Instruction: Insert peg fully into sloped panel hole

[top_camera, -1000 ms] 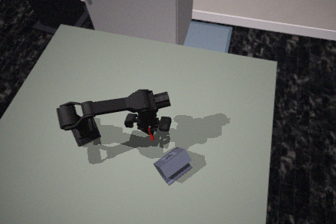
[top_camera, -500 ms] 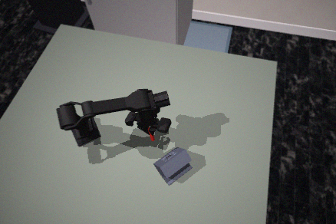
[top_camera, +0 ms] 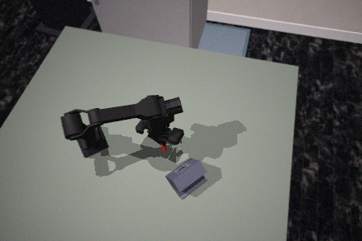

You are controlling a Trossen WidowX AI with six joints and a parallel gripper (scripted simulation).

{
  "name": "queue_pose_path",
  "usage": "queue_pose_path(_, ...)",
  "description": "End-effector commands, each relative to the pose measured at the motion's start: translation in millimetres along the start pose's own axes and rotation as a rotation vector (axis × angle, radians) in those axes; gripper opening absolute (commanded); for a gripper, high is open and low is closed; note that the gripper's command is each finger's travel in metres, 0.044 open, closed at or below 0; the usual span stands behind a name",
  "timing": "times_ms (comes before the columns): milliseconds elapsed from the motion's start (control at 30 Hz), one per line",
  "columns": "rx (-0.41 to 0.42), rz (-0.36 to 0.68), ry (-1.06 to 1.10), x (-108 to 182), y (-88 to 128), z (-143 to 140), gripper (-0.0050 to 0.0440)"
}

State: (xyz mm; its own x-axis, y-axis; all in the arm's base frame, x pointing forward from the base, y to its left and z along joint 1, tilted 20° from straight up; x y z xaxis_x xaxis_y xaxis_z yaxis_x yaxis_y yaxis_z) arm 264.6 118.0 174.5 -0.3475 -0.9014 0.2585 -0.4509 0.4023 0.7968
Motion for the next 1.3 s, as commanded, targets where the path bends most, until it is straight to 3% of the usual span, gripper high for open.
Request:
queue_pose_path(0,0.021,-0.013,-0.048,1.1,4.9,-3.6,0.0)
queue_pose_path(1267,0.081,-0.005,-0.369,-0.5,3.6,-2.5,0.0)
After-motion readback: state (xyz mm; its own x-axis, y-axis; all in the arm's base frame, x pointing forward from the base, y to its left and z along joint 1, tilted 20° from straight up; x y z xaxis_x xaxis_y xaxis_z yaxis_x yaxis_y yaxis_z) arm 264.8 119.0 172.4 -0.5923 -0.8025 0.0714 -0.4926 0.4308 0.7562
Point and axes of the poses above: the point midway between the two fingers, 35 mm back from their tips, its own y axis back along the fingers, its own z axis across the jaws, x = y × z, the point moved 2 cm from there along y, back along the fingers, and after that the axes turned 13 degrees about -y, right-handed, at the moved point
